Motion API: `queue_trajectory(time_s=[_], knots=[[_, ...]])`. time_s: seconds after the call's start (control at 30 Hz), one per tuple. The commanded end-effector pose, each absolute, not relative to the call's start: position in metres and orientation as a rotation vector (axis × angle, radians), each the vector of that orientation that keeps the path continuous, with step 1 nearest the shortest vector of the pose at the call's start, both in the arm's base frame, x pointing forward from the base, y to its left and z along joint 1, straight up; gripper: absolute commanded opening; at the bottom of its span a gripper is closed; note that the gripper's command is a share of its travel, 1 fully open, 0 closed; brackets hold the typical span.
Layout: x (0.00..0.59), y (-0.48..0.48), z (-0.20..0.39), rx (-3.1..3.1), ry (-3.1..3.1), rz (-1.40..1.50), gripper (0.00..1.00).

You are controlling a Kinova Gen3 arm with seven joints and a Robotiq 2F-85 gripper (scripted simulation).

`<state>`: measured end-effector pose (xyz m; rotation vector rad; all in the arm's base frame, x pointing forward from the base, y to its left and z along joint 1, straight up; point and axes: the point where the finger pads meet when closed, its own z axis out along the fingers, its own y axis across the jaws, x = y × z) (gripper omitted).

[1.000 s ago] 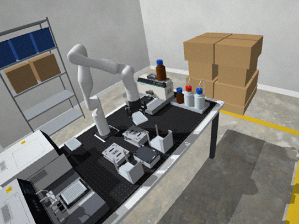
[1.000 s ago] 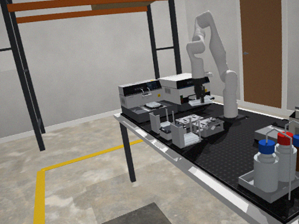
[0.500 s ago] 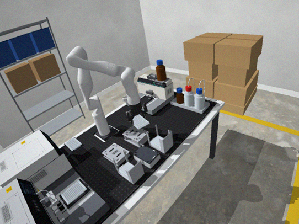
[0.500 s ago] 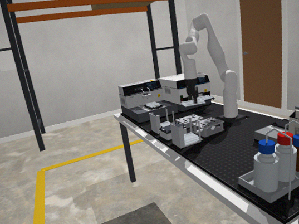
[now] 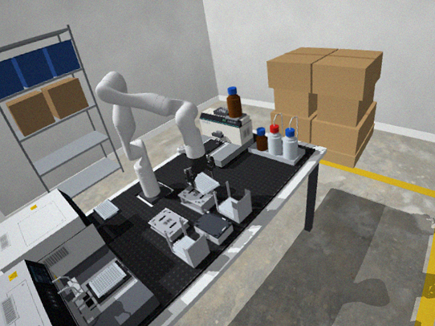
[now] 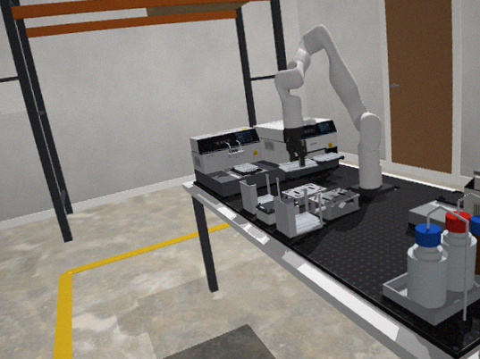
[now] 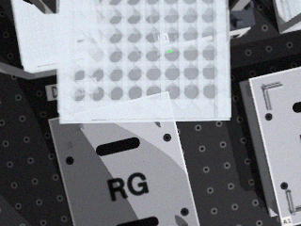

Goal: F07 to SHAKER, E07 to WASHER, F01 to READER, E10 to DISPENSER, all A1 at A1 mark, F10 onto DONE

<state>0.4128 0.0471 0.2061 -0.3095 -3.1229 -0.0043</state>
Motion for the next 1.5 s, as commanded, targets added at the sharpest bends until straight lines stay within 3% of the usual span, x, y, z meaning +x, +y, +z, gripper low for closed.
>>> queue_trajectory(time_s=[0.0, 1.0, 1.47], knots=[[0.418, 0.043, 0.207, -0.271, -3.127, -0.006, 0.94], [0.488, -0.017, 0.206, 0.007, -3.139, -0.006, 0.94], [0.488, -0.017, 0.206, 0.007, -3.139, -0.006, 0.94]])
